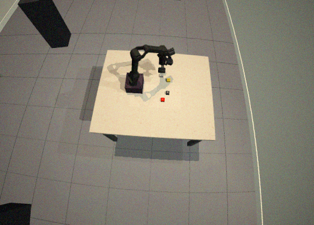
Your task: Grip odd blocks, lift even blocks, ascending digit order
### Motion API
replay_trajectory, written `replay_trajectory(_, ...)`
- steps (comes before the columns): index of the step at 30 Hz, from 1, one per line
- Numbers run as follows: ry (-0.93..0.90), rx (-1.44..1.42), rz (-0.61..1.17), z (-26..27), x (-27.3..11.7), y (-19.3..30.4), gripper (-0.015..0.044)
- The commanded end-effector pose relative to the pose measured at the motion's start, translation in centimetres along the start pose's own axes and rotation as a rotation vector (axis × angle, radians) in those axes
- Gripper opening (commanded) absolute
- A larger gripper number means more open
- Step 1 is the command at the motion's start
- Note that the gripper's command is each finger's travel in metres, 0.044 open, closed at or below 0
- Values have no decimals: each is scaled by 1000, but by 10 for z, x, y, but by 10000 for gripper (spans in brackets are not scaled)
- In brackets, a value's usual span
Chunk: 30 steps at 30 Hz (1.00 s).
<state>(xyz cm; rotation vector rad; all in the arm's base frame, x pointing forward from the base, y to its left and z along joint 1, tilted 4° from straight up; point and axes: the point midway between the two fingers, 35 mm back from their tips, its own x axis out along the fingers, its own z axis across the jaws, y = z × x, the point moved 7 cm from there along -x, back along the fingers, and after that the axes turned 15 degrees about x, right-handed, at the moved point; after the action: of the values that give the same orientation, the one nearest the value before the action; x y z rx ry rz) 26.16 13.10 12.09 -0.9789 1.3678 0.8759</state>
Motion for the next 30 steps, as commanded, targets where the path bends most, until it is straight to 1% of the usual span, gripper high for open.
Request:
replay_trajectory(1,3,3,6,1,48,0,400)
replay_trajectory(2,4,3,6,0,64,1,400)
replay_trajectory(4,4,3,6,-2,77,2,400)
replay_trajectory(12,4,3,6,-2,78,2,400)
replay_trajectory(30,4,3,6,-2,106,2,400)
